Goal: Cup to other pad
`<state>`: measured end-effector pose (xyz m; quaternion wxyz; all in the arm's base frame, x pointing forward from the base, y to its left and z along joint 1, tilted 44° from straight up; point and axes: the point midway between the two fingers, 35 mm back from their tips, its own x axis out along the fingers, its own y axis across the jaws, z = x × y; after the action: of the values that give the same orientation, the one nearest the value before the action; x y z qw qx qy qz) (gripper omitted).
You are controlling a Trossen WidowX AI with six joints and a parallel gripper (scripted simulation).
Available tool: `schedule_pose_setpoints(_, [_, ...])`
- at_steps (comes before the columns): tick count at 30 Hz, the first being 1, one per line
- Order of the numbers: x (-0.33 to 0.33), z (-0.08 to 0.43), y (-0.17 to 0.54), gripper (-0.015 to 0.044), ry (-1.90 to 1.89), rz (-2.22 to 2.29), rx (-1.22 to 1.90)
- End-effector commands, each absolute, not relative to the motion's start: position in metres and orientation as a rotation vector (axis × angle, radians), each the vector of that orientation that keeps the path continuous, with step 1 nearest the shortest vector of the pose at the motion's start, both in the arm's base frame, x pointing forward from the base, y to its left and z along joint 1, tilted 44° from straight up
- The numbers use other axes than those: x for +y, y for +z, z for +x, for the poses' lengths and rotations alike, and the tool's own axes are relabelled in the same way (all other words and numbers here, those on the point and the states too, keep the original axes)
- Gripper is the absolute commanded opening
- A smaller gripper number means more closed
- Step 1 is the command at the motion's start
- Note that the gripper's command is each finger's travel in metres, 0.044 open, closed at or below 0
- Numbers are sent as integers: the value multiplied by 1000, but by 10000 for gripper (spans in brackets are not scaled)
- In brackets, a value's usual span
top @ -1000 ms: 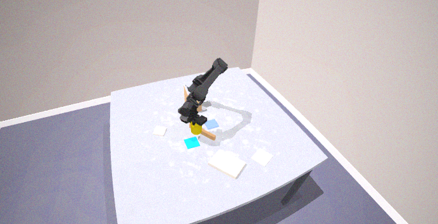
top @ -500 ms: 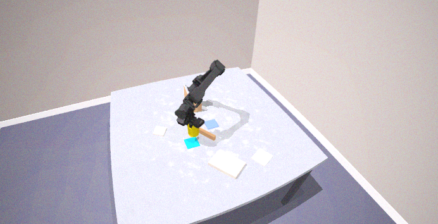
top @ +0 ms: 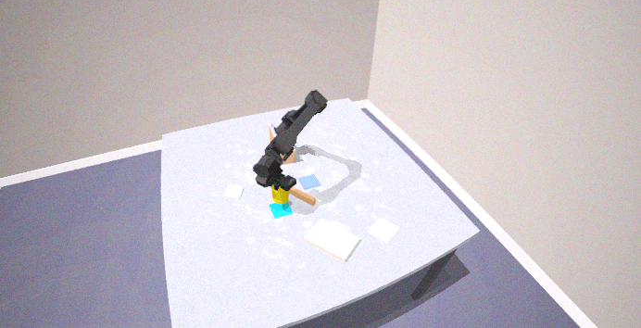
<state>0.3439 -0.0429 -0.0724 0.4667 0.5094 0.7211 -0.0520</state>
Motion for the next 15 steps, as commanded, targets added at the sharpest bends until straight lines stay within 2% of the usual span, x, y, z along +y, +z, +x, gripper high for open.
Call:
schedule_pose_setpoints(1, [-38, 343, -79, 0, -131, 1254, 1776])
schedule_pose_setpoints(15, [-21, 343, -100, 0, -130, 1254, 1776])
